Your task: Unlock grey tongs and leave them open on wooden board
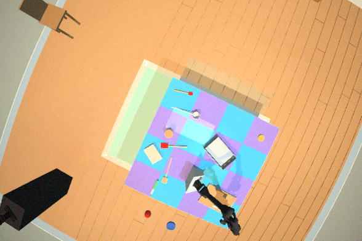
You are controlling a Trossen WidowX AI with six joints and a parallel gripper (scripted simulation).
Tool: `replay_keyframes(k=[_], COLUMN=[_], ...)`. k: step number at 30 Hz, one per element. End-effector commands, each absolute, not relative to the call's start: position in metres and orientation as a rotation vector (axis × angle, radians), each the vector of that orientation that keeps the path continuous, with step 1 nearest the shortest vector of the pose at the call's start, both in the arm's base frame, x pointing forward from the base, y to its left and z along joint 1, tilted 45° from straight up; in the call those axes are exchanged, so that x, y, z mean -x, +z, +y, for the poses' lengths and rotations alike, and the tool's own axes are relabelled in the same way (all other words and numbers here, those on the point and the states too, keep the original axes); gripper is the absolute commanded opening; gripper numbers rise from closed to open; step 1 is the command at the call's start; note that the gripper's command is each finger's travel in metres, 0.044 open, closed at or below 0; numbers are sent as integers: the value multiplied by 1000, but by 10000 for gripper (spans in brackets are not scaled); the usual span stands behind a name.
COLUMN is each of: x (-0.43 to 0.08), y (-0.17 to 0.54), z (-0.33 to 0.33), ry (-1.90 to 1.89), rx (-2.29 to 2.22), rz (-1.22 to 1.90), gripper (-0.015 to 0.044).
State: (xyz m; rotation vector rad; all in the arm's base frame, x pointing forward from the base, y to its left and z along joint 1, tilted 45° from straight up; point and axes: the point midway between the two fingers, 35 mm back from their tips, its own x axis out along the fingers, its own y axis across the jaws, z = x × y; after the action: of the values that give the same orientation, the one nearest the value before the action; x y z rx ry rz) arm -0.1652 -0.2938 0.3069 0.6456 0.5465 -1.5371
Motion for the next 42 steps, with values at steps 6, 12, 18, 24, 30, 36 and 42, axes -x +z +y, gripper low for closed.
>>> replay_keyframes(k=[6,12,18,24,30,36,42], x=[166,166,166,165,164,163,162], y=[296,289,282,275,268,261,256], z=[-304,-311,-318,-325,-332,-338,-343], ry=[-1541,-1541,-1541,-1541,-1541,-1541,-1541], rx=[-651,-651,-651,-650,-650,-649,-649], rz=[545,544,543,542,540,539,537], gripper=[-150,-150,-150,-150,-150,-150,-150])
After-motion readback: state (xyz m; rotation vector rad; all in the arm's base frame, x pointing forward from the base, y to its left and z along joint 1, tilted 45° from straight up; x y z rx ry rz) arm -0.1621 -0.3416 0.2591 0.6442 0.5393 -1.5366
